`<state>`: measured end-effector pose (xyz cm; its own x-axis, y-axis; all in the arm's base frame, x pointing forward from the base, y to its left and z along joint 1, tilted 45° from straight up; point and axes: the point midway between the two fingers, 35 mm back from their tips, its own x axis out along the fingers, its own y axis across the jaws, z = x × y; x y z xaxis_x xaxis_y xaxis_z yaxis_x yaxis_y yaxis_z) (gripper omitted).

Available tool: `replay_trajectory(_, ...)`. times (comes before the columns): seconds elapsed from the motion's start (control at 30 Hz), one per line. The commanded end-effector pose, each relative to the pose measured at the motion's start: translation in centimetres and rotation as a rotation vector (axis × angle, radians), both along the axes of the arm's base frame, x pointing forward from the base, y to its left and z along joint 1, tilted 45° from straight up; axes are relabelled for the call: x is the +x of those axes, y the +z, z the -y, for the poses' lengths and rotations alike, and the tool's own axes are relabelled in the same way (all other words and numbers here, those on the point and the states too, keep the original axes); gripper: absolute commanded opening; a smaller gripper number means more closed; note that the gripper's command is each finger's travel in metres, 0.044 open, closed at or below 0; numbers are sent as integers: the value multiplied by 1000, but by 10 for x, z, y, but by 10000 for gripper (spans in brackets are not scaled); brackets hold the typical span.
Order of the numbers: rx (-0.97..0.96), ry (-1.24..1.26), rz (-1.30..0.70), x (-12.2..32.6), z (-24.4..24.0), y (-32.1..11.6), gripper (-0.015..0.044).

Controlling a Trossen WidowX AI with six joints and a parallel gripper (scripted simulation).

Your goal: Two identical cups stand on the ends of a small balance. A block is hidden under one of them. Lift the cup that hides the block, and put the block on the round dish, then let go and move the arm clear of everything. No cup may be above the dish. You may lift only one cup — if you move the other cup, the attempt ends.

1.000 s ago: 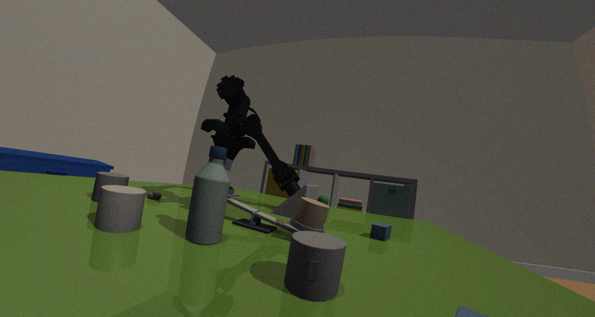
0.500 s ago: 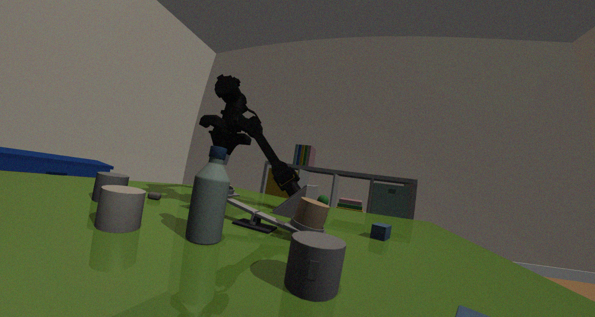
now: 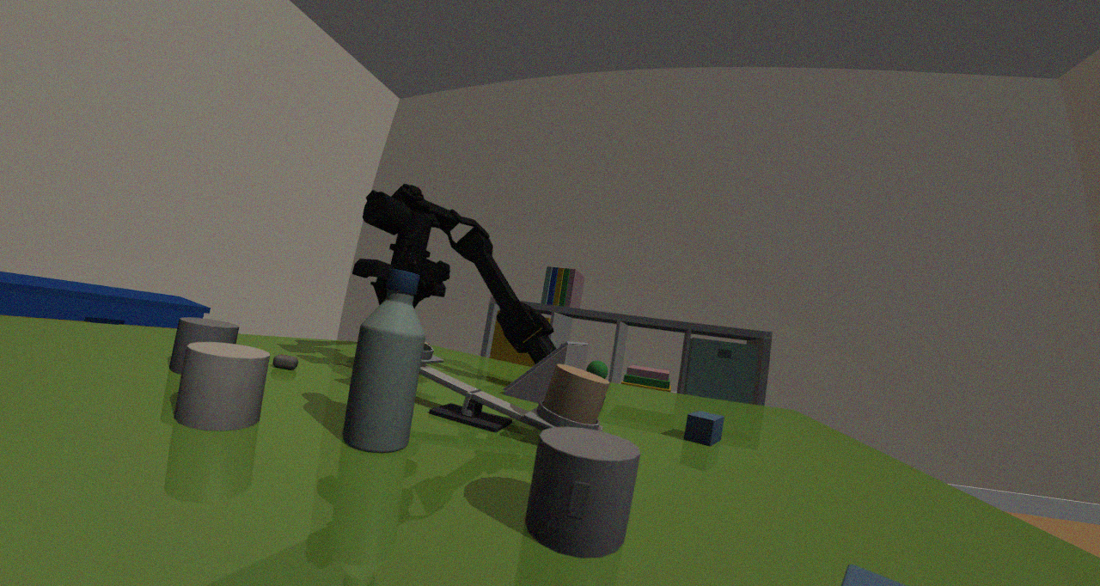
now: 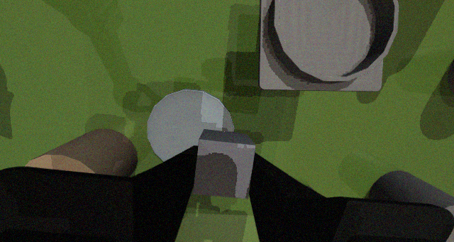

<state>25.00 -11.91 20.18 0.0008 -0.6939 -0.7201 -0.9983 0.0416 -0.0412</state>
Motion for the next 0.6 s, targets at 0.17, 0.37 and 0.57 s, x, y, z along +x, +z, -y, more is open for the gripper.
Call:
replay_trajectory(0.17, -21, -32, -8, -32, 29, -1, 0)
replay_trajectory(0.37, -20, -32, -8, -32, 36, -8, 0)
replay_trajectory(0.57, -23, -32, -8, -33, 56, -27, 0)
